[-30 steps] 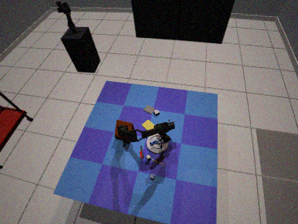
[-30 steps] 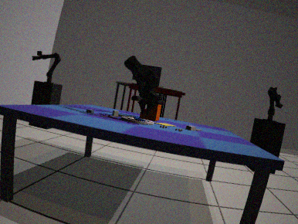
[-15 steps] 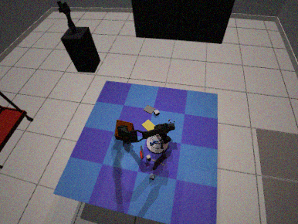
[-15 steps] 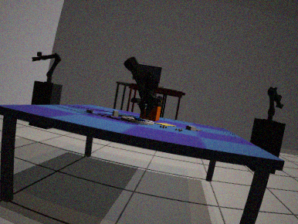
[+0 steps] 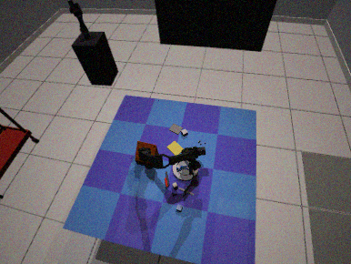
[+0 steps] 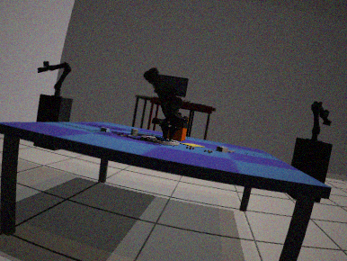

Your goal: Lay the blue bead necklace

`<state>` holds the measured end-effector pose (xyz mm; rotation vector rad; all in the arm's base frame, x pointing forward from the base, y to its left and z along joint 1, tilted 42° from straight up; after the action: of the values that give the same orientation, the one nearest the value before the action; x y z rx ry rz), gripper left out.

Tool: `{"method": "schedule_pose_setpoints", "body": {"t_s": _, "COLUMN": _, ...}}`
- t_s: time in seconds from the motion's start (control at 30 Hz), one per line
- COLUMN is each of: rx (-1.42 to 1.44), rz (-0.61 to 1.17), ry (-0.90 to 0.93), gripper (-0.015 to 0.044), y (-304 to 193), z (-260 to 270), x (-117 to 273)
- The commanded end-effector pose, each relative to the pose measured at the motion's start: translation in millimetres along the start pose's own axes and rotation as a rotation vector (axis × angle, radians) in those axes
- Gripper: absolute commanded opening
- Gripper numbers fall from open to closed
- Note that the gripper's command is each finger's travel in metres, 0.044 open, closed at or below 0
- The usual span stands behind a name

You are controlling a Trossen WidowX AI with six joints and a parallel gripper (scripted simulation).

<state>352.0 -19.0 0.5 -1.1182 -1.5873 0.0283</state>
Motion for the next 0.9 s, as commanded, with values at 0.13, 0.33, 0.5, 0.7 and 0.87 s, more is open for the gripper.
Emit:
{"method": "schedule_pose_setpoints", "body": {"t_s": 0.13, "rx": 0.0, "rz": 0.0, "ry": 0.0, "gripper": 0.0, "y": 0.0, "z": 0.0, "x": 0.0}}
{"method": "schedule_pose_setpoints", "body": {"t_s": 0.33, "rx": 0.0, "rz": 0.0, "ry": 0.0, "gripper": 0.0, "y": 0.0, "z": 0.0, "x": 0.0}}
{"method": "schedule_pose_setpoints", "body": {"t_s": 0.5, "rx": 0.0, "rz": 0.0, "ry": 0.0, "gripper": 0.0, "y": 0.0, "z": 0.0, "x": 0.0}}
{"method": "schedule_pose_setpoints", "body": {"t_s": 0.7, "rx": 0.0, "rz": 0.0, "ry": 0.0, "gripper": 0.0, "y": 0.0, "z": 0.0, "x": 0.0}}
{"method": "schedule_pose_setpoints", "body": {"t_s": 0.87, "rx": 0.0, "rz": 0.0, "ry": 0.0, "gripper": 0.0, "y": 0.0, "z": 0.0, "x": 0.0}}
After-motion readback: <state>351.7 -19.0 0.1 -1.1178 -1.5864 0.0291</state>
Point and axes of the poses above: the point midway between the two fingers, 35 mm back from their tips, its own x axis back along the fingers, its own z axis across the jaws, y = z × x, the point moved 7 cm from there along x, back along the fingers, and after that the axes turned 12 degrees about x, right-handed, at the moved point
